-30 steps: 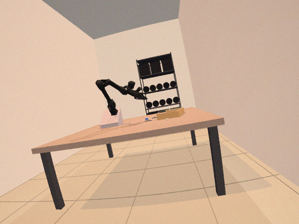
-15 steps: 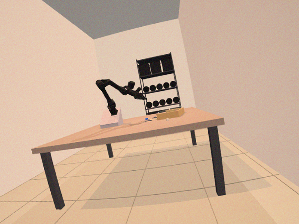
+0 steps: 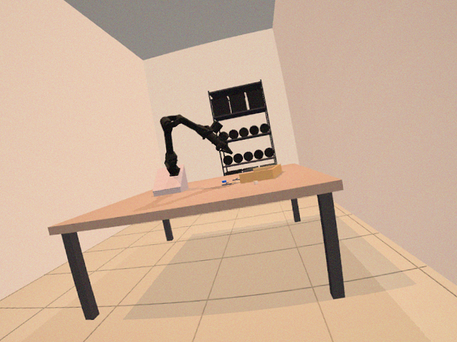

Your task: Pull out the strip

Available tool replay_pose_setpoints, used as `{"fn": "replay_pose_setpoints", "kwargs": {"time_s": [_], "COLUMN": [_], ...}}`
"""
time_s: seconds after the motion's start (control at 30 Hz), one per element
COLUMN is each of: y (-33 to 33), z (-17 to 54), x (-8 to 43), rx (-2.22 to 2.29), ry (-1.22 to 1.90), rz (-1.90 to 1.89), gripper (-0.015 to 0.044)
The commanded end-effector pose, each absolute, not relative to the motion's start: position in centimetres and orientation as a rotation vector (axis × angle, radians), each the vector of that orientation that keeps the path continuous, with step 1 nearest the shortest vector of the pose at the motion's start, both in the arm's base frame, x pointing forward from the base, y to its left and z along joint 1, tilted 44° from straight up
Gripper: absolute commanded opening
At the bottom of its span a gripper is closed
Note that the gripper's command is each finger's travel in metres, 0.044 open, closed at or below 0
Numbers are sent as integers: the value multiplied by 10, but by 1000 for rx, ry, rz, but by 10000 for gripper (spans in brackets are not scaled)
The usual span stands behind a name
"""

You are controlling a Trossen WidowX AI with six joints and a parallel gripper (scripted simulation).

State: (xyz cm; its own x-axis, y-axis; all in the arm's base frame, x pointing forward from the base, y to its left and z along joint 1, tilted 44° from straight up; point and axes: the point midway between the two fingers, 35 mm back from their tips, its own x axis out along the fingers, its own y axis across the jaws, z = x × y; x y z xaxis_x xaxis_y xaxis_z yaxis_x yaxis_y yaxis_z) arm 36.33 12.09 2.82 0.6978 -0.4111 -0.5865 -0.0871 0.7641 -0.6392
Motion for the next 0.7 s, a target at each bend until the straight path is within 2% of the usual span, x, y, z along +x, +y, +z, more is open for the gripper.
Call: {"fn": "replay_pose_setpoints", "kwargs": {"time_s": [0.0,0.07,0.5,0.67], "y": [126,127,112,109], "z": [5,-6,-75,-82], "x": [382,389,408,407], "rx": [-649,-629,-513,-504], "ry": [912,972,1325,1359], "rz": [-252,-285,-605,-652], "gripper": [32,0,0,0]}}
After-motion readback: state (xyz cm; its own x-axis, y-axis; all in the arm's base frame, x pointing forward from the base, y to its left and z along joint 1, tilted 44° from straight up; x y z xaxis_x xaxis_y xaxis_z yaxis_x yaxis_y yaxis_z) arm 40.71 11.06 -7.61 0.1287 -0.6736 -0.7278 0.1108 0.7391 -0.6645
